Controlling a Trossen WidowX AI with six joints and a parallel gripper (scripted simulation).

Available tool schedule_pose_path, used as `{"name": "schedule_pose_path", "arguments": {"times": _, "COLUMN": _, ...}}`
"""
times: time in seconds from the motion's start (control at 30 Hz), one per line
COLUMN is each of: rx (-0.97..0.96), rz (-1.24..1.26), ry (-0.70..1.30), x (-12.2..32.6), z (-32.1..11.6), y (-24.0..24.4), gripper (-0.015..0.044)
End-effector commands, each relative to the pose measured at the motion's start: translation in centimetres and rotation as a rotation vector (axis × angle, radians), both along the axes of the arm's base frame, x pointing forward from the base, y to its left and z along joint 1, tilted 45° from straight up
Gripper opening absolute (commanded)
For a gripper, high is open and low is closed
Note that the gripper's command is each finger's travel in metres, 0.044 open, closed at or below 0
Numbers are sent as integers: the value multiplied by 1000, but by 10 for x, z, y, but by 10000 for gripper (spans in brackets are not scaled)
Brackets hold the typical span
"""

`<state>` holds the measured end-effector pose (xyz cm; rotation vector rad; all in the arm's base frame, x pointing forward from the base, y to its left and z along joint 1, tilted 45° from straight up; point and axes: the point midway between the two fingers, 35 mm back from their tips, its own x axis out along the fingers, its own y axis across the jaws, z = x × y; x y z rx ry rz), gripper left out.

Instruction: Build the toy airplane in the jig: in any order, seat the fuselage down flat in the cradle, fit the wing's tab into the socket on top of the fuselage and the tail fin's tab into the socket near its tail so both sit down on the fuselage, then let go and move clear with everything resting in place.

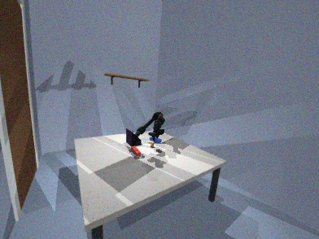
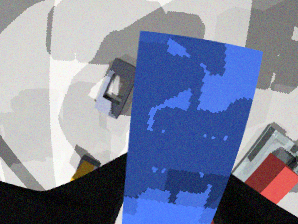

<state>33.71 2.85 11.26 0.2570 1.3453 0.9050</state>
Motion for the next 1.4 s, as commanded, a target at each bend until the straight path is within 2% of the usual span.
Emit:
{"name": "schedule_pose_path", "arguments": {"times": 0.0, "rx": -7, "rz": 46, "ry": -42, "x": 0, "z": -12, "y": -10, "gripper": 0}}
{"name": "schedule_pose_path", "arguments": {"times": 1.37, "rx": 26, "rz": 572, "ry": -533, "x": -17, "z": -118, "y": -89, "gripper": 0}}
